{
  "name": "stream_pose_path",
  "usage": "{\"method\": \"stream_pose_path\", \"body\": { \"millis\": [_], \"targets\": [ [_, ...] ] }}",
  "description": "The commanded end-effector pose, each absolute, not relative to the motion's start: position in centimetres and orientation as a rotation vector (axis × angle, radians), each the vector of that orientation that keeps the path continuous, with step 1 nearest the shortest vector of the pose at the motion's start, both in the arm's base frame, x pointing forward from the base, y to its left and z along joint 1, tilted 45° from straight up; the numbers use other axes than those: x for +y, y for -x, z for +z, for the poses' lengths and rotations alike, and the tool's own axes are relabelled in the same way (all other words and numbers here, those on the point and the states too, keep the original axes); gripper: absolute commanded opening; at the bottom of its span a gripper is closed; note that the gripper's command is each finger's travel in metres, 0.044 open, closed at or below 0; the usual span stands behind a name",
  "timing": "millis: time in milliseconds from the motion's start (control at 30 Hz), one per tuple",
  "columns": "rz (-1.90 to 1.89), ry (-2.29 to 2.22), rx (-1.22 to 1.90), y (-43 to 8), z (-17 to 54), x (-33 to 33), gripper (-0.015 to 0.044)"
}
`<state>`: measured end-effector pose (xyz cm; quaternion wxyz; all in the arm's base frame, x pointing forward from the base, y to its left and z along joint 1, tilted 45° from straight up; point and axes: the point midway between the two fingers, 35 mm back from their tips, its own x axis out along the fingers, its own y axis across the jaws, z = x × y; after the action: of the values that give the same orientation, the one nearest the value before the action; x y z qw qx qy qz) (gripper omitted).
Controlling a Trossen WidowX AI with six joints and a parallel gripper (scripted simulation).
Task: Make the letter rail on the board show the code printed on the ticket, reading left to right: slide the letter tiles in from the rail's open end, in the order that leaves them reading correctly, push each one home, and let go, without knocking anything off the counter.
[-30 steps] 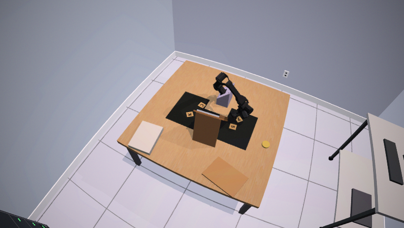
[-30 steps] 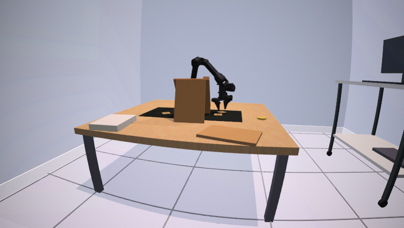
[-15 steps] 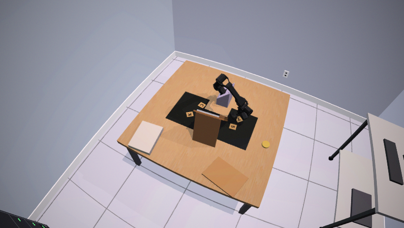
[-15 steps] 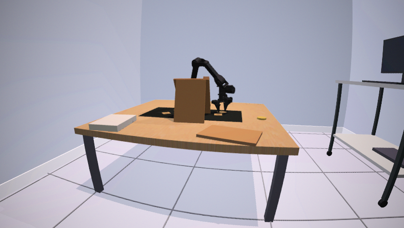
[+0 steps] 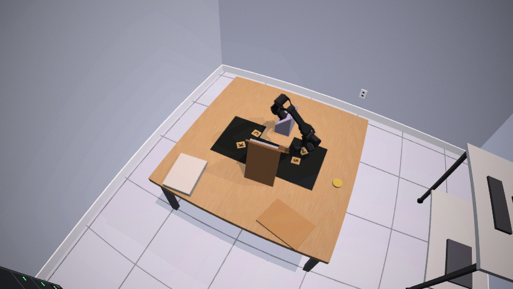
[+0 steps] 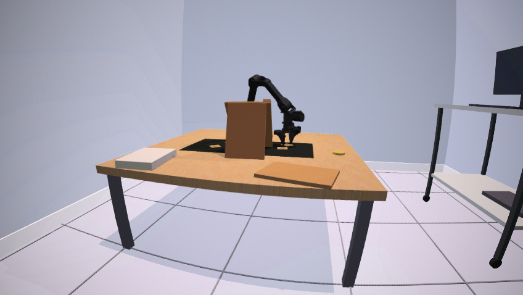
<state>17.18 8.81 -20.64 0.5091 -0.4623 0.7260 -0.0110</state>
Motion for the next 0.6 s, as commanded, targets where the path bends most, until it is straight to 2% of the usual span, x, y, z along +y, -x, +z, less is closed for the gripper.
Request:
{"method": "stream_pose_path", "body": {
  "millis": [0,200,500,567],
  "targets": [
    [-0.025,1.118,1.746,-17.22,-20.66,8.78,0.0274],
    [-0.025,1.118,1.746,-17.2,-20.68,8.8,0.0234],
    [-0.024,1.118,1.746,-17.16,-20.19,9.2,0.0],
    [-0.024,1.118,1.746,-17.16,-20.11,9.25,0.0]
  ]
}}
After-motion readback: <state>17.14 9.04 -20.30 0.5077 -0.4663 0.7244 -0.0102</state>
